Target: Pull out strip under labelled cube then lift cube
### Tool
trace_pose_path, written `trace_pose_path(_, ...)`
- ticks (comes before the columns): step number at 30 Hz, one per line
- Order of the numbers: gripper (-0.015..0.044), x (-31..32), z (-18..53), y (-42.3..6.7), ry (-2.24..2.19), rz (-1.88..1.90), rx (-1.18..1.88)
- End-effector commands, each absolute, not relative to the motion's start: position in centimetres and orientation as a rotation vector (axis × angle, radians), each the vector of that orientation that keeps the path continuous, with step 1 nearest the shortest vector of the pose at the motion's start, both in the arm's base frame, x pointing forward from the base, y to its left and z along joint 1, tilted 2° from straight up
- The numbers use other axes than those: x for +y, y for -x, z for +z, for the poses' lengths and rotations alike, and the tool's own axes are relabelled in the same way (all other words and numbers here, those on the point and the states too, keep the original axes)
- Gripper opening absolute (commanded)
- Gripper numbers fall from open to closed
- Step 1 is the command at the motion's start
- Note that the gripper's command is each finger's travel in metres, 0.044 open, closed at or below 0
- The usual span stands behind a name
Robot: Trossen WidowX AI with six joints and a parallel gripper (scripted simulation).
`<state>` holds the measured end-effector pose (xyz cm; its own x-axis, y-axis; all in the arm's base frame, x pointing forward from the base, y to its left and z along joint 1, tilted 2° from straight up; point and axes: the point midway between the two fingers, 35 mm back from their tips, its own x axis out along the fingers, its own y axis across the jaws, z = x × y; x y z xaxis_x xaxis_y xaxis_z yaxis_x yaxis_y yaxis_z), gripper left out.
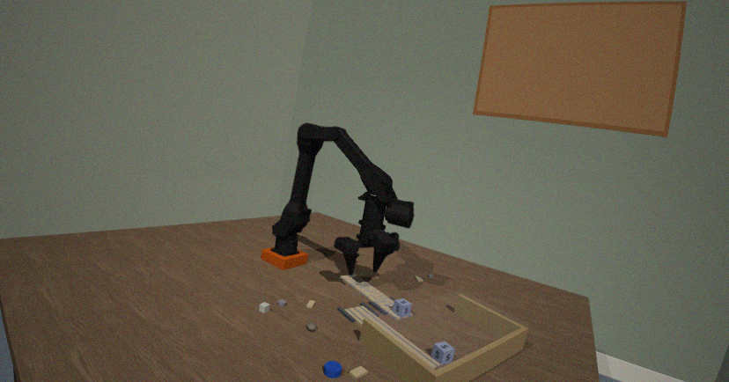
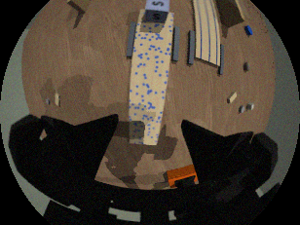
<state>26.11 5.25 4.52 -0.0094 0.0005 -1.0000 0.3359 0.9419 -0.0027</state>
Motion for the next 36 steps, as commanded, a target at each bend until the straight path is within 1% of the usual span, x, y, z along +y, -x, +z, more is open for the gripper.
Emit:
trace_pose_path(1, 0.0440, 4.8, 4.8, -27.7, -0.266, -0.264, 1.557)
trace_pose_path(36, 0.0440, 1.7, 6.0, -37.2, -0.264, -0.265, 1.550)
